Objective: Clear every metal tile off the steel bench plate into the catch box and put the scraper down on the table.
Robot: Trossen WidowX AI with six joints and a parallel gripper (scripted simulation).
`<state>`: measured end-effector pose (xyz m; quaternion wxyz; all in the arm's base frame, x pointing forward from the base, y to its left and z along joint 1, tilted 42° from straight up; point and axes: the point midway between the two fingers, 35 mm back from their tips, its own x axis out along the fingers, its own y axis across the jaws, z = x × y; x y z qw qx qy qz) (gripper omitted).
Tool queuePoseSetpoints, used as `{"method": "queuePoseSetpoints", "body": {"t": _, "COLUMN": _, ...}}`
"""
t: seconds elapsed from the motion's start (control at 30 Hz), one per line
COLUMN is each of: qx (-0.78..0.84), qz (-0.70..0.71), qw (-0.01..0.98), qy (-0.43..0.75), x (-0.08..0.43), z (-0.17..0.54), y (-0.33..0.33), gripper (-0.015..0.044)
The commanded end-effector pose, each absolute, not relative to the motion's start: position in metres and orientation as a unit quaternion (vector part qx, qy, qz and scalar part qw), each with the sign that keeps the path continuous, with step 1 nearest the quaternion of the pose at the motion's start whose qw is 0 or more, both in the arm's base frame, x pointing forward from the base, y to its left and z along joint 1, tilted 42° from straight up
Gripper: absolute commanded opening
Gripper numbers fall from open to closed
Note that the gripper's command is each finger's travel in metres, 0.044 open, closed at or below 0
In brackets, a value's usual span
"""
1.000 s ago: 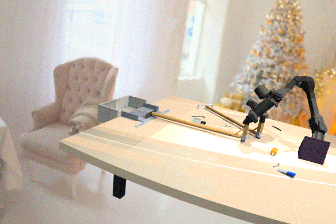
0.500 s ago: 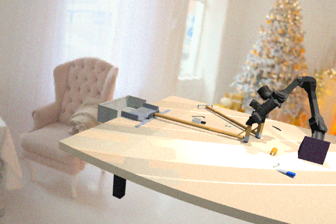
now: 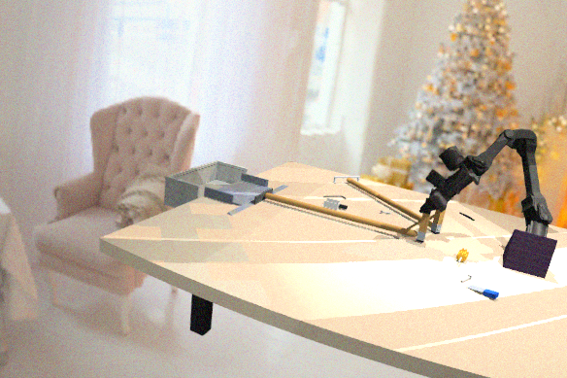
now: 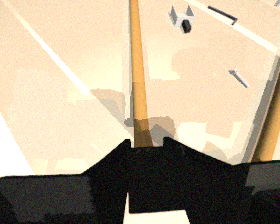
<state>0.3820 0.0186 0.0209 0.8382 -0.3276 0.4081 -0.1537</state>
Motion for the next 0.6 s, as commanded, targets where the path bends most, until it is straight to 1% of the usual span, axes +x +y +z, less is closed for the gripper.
{"method": "queuePoseSetpoints", "body": {"t": 0.0, "qx": -0.324, "qz": -0.155, "qw": 0.844, "qy": 0.399, "x": 0.38, "z": 0.027, "y": 0.021, "gripper": 0.0}}
{"method": "queuePoseSetpoints", "body": {"t": 0.57, "qx": -0.324, "qz": -0.155, "qw": 0.844, "qy": 0.398, "x": 0.36, "z": 0.025, "y": 0.018, "gripper": 0.0}}
